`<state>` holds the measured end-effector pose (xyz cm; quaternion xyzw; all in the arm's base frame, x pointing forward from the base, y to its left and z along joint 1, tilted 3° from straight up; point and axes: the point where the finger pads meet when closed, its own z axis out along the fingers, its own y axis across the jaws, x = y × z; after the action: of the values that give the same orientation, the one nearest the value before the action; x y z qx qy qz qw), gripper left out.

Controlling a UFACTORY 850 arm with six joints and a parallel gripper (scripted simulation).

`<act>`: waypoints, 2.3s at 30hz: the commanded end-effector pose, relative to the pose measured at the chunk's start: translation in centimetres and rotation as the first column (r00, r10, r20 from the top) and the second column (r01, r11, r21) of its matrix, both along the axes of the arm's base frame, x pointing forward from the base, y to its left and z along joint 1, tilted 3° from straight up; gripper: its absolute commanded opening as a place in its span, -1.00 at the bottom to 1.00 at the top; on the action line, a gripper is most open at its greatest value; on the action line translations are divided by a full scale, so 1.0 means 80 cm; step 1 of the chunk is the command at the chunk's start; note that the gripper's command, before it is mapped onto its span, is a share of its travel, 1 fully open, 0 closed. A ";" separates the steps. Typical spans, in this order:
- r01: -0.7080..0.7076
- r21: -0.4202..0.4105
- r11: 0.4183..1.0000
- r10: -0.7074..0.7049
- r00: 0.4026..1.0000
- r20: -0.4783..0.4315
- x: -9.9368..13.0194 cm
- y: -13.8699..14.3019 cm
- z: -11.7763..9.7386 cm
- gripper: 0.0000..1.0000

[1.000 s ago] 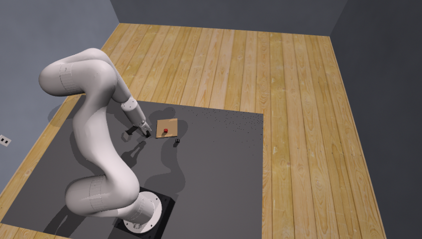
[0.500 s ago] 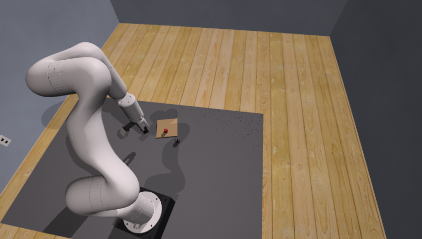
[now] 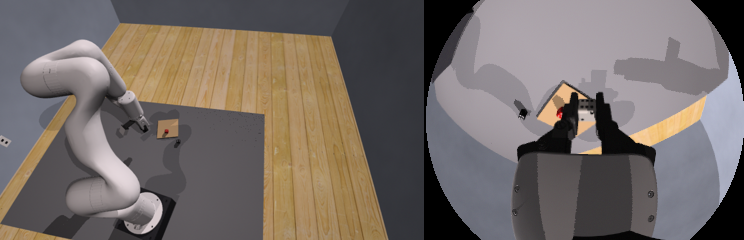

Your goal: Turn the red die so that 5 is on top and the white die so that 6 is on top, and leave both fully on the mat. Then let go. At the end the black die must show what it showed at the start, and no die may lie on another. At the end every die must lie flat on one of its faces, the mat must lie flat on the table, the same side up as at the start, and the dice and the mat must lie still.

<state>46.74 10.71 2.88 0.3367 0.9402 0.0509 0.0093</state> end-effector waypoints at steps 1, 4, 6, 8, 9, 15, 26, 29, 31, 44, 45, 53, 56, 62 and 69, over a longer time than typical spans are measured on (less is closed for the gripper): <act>0.009 -0.045 0.999 -0.011 0.999 -0.040 0.003 0.001 0.001 -0.69; 0.100 -0.043 0.994 -0.102 0.994 -0.045 0.016 0.007 0.000 -0.69; 0.195 -0.041 0.980 -0.197 0.979 -0.049 0.030 0.013 -0.001 -0.69; 0.249 -0.041 0.968 -0.251 0.967 -0.052 0.038 0.017 -0.002 -0.69; 0.278 -0.041 0.960 -0.280 0.958 -0.054 0.043 0.019 -0.003 -0.69; 0.403 -0.041 0.914 -0.405 0.912 -0.060 0.061 0.028 -0.005 -0.69; 0.599 -0.045 0.800 -0.600 0.797 -0.069 0.092 0.042 -0.008 -0.69; 0.599 -0.045 0.800 -0.600 0.797 -0.069 0.092 0.042 -0.008 -0.69; 0.599 -0.045 0.800 -0.600 0.797 -0.071 0.092 0.042 -0.009 -0.69; 0.596 0.062 0.800 -0.574 0.792 -0.205 0.093 0.040 -0.008 -0.69; 0.596 0.062 0.800 -0.574 0.792 -0.205 0.093 0.040 -0.008 -0.69; 0.599 0.196 0.776 -0.513 0.781 -0.356 0.093 0.036 -0.010 -0.69; 0.602 0.240 0.762 -0.485 0.776 -0.403 0.094 0.035 -0.010 -0.69; 0.607 0.303 0.735 -0.438 0.766 -0.471 0.094 0.034 -0.010 -0.69; 0.623 0.437 0.649 -0.311 0.741 -0.594 0.097 0.029 -0.008 -0.69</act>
<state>54.46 13.26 2.17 0.5797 0.7384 0.2191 -0.2661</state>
